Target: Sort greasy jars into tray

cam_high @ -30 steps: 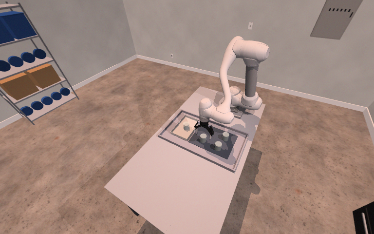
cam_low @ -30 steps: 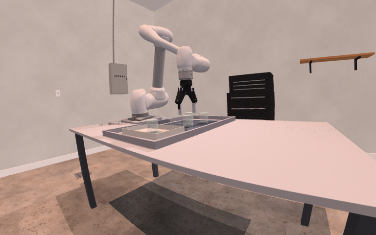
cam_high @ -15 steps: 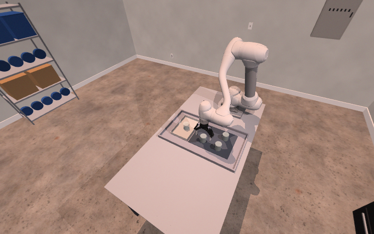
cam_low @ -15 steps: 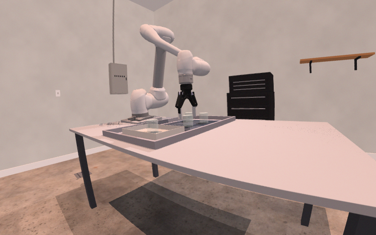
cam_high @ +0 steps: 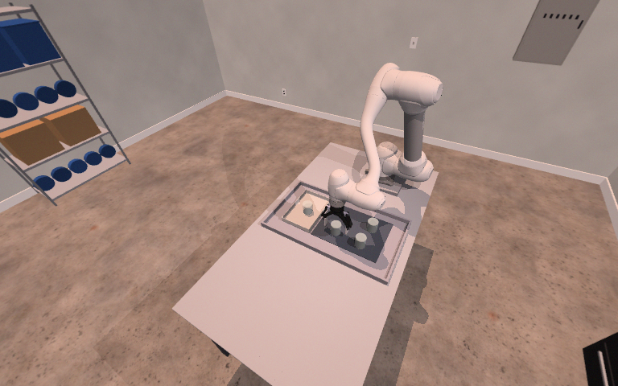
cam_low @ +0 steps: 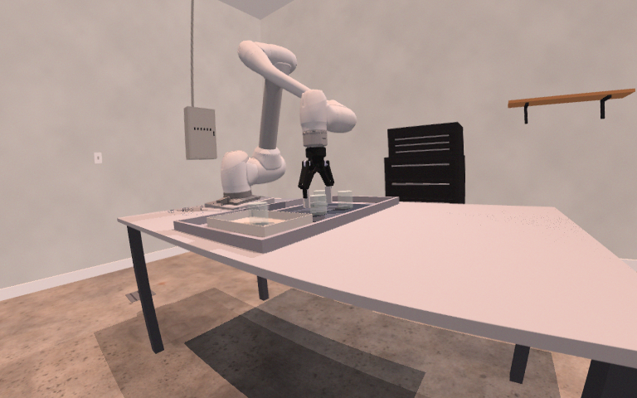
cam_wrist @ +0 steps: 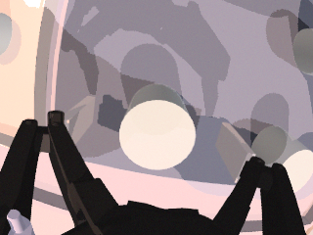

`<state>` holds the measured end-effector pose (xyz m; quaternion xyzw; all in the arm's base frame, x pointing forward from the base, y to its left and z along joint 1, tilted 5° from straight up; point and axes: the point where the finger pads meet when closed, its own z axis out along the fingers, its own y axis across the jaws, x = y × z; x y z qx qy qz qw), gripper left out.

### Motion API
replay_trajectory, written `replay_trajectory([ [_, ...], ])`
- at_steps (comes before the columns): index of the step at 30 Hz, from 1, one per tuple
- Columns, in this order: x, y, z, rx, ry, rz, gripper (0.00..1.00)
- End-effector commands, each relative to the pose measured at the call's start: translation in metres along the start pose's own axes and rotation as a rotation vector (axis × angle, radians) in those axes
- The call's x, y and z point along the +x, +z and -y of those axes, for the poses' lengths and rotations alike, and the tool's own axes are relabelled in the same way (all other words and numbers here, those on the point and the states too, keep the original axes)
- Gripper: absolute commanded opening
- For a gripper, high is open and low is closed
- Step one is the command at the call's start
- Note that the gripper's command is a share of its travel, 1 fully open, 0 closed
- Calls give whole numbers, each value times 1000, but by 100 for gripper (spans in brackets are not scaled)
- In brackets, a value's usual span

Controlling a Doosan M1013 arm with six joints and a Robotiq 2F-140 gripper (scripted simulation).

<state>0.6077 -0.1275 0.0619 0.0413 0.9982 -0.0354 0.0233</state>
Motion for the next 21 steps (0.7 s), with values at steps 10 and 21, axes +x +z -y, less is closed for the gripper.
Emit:
replay_trajectory([
  [10,2,4,1,3,2,0,60],
  [21,2,4,1,3,2,0,57],
])
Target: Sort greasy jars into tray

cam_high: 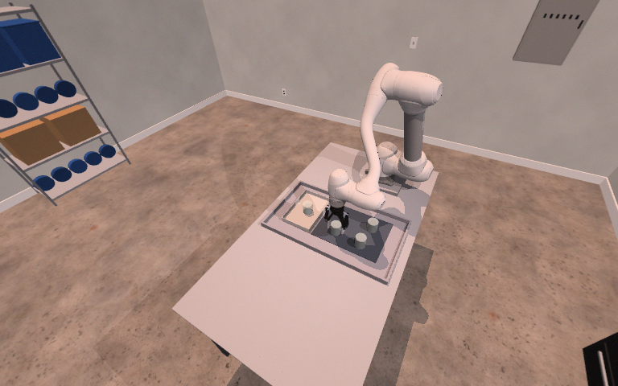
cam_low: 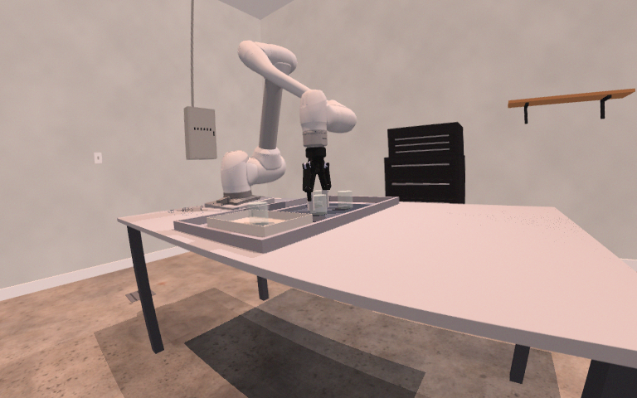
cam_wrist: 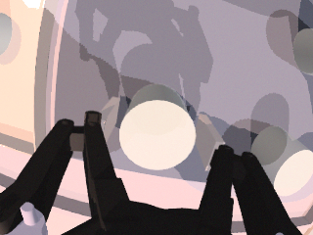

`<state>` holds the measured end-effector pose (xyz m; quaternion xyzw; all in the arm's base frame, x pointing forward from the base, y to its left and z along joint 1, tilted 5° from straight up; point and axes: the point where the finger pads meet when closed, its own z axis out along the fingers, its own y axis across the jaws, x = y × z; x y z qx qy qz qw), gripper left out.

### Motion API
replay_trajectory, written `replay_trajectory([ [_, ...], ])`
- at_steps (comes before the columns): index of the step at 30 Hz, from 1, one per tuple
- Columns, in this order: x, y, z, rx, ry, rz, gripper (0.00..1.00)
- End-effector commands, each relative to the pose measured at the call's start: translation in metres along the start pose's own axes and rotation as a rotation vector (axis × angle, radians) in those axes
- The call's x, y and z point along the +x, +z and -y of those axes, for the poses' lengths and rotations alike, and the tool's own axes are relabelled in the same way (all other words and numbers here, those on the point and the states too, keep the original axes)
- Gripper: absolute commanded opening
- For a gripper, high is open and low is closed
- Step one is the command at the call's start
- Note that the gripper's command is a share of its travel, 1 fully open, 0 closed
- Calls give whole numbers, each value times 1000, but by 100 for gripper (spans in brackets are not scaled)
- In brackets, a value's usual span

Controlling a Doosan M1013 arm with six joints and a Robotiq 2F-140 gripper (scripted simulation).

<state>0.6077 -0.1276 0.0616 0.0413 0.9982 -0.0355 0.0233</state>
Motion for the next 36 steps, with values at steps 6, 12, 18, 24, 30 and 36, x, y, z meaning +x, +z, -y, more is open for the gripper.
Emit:
replay_trajectory([
  [6,2,3,1,2,2,0,57],
  [12,2,3,1,2,2,0,57],
  [18,2,3,1,2,2,0,54],
  [24,2,3,1,2,2,0,54],
  [30,2,3,1,2,2,0,54],
  [36,2,3,1,2,2,0,51],
])
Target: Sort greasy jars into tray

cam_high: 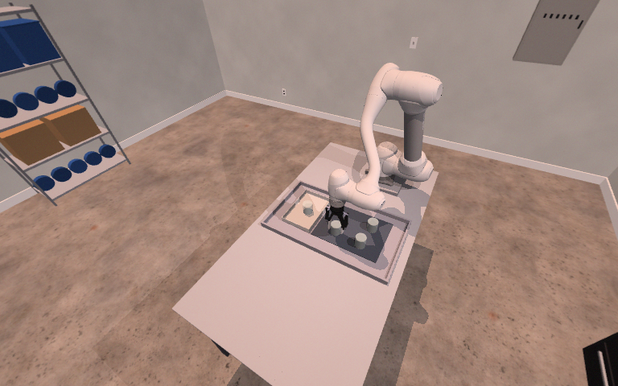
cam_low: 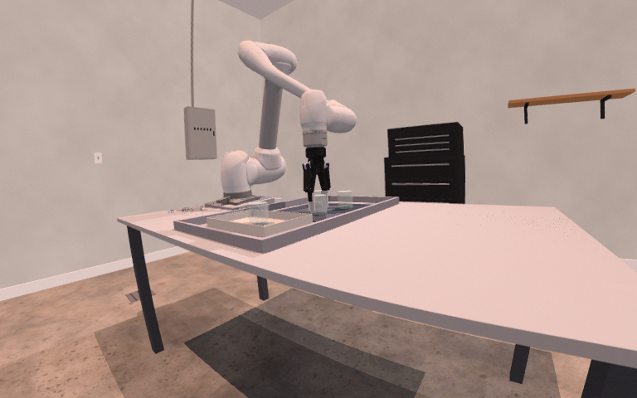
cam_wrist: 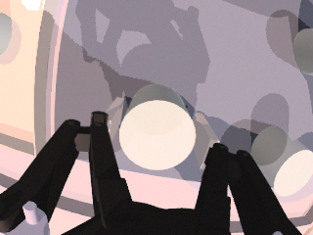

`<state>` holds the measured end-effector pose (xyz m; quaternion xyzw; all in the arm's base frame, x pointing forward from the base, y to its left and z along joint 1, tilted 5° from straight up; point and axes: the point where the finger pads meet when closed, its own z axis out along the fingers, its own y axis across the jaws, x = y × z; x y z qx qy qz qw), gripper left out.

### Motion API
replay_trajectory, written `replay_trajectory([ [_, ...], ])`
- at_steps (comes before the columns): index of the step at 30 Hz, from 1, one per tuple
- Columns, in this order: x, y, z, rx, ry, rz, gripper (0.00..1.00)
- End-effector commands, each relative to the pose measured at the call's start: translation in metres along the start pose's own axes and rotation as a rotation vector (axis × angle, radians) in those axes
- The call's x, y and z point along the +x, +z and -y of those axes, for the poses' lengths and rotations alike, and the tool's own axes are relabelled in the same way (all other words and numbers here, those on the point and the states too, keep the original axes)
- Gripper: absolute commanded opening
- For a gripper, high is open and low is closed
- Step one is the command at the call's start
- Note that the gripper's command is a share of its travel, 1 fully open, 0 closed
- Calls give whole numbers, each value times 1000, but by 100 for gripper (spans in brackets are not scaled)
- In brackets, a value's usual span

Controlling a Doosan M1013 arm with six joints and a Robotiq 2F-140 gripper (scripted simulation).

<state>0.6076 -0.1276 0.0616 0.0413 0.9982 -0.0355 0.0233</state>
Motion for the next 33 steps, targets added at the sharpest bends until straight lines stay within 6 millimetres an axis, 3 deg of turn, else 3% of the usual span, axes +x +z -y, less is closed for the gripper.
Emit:
replay_trajectory([
  [1,2,3,1,2,2,0,51],
  [33,2,3,1,2,2,0,45],
])
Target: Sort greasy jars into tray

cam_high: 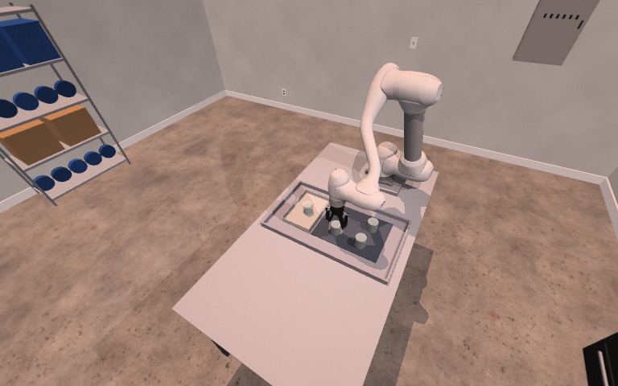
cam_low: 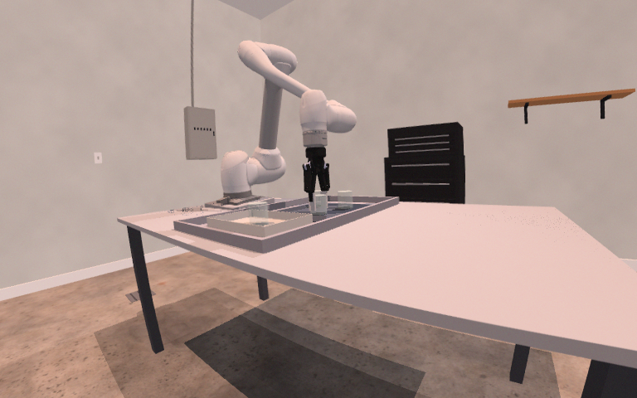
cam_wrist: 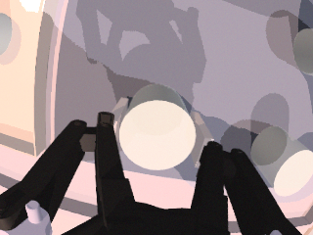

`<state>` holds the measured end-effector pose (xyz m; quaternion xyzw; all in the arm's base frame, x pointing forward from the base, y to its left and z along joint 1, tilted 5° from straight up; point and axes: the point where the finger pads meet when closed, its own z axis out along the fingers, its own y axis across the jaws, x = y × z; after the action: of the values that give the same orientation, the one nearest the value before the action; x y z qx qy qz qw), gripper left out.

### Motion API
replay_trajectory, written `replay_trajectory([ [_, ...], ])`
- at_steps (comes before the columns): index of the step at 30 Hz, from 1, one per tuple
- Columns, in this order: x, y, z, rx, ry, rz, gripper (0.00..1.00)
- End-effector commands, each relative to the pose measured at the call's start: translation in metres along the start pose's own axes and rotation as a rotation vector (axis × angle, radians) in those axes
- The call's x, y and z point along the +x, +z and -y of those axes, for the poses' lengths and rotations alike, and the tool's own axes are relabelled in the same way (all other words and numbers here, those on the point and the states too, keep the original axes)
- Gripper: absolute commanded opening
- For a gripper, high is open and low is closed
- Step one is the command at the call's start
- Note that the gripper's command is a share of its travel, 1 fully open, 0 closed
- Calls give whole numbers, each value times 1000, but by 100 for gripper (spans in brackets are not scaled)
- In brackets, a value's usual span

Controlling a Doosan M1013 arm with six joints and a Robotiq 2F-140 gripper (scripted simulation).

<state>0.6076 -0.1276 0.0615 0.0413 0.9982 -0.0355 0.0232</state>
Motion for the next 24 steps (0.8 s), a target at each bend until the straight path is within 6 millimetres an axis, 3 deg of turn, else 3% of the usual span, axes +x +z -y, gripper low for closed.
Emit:
replay_trajectory([
  [1,2,3,1,2,2,0,45],
  [24,2,3,1,2,2,0,42],
])
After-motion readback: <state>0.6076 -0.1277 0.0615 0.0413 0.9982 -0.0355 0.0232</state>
